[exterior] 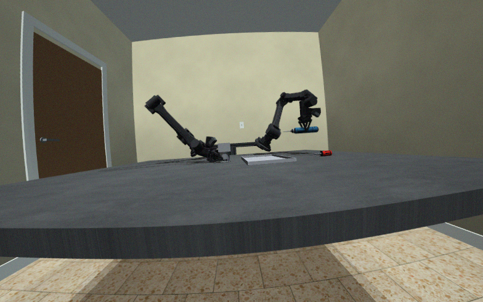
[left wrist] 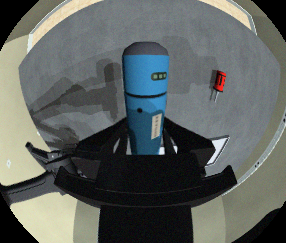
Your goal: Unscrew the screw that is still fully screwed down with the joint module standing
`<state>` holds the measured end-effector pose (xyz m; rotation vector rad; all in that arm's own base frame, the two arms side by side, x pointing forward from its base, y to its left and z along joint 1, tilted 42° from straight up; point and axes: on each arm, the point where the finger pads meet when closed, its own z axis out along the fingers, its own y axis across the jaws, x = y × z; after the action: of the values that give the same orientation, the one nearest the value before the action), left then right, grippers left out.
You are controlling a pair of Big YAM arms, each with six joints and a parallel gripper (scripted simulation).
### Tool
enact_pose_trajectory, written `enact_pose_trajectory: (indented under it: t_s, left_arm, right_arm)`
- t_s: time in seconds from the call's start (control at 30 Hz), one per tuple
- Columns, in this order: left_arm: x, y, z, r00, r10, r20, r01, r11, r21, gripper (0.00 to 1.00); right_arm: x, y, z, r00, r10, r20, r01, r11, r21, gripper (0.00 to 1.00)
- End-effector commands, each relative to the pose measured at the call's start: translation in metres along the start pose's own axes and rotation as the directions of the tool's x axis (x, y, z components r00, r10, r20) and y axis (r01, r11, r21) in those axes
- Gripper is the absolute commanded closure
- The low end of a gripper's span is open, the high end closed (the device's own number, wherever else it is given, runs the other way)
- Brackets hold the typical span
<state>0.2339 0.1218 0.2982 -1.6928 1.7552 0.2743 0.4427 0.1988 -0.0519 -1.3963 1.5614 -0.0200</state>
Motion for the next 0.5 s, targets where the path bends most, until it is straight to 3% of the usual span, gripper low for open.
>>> enact_pose_trajectory:
  t_s: [0.0, 0.47]
  left_arm:
    - [-0.0156, -0.0140, -0.0272, 0.999, -0.035, 0.012, 0.034, 0.997, 0.064, 0.58]
    - [-0.0163, -0.0147, -0.0294, 0.999, -0.035, 0.012, 0.034, 0.997, 0.070, 0.58]
  right_arm:
    - [-0.0048, -0.0030, 0.0007, 1.000, -0.004, 0.011, 0.004, 1.000, 0.009, 0.41]
    - [-0.0048, -0.0030, 0.0007, 1.000, -0.004, 0.011, 0.004, 1.000, 0.009, 0.41]
